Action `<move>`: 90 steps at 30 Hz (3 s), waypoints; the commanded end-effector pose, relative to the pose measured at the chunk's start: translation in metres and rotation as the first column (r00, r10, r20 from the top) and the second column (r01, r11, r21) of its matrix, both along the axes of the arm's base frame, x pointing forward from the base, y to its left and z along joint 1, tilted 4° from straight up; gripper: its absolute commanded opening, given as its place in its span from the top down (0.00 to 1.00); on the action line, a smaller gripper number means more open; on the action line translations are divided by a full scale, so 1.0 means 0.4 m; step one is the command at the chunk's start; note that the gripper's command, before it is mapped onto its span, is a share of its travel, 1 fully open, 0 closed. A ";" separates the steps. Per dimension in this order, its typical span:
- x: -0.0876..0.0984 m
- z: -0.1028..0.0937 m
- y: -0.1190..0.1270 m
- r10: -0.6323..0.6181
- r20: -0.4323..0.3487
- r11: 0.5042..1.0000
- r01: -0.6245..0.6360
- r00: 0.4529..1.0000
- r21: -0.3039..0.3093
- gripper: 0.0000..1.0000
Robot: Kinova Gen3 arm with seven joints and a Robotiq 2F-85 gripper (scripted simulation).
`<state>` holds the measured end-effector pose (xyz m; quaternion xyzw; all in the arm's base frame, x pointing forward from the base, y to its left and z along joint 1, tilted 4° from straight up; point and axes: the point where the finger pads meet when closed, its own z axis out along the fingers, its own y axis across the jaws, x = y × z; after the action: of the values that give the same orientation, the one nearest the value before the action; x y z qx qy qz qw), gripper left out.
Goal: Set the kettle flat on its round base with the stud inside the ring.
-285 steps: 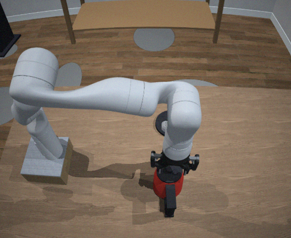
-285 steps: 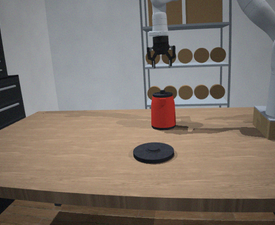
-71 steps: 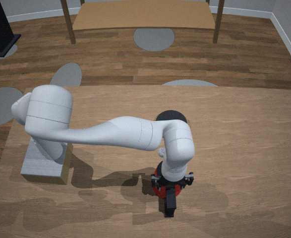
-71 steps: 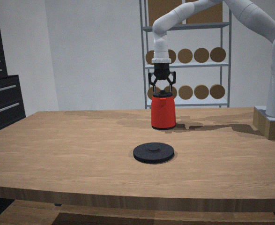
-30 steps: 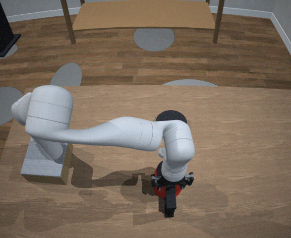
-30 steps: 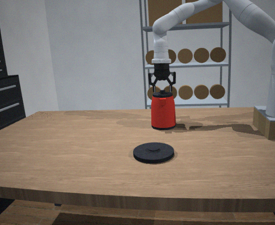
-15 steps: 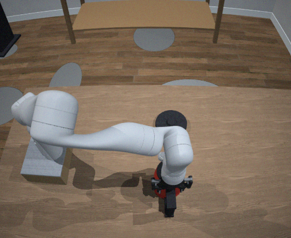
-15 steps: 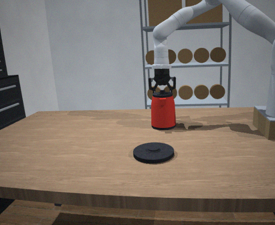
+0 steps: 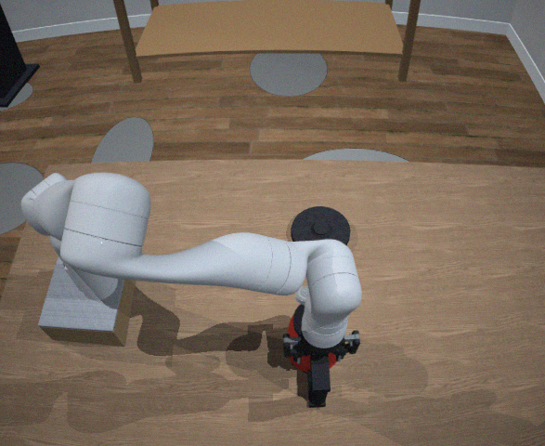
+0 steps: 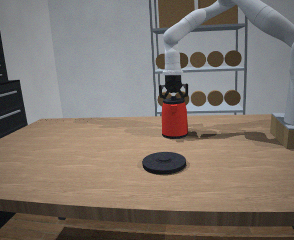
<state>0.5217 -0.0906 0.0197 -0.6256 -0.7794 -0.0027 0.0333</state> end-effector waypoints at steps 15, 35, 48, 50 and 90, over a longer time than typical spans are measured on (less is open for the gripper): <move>0.002 0.002 0.000 0.000 0.002 1.000 0.000 1.000 -0.001 0.20; 0.002 0.002 0.000 0.000 0.002 1.000 0.000 1.000 -0.001 1.00; 0.002 0.002 0.000 0.000 0.002 1.000 0.000 1.000 -0.001 1.00; 0.002 0.002 0.000 0.000 0.002 1.000 0.000 1.000 -0.001 1.00; 0.002 0.002 0.000 0.000 0.002 1.000 0.000 1.000 -0.001 1.00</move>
<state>0.5219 -0.0905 0.0200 -0.6256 -0.7794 -0.0028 0.0330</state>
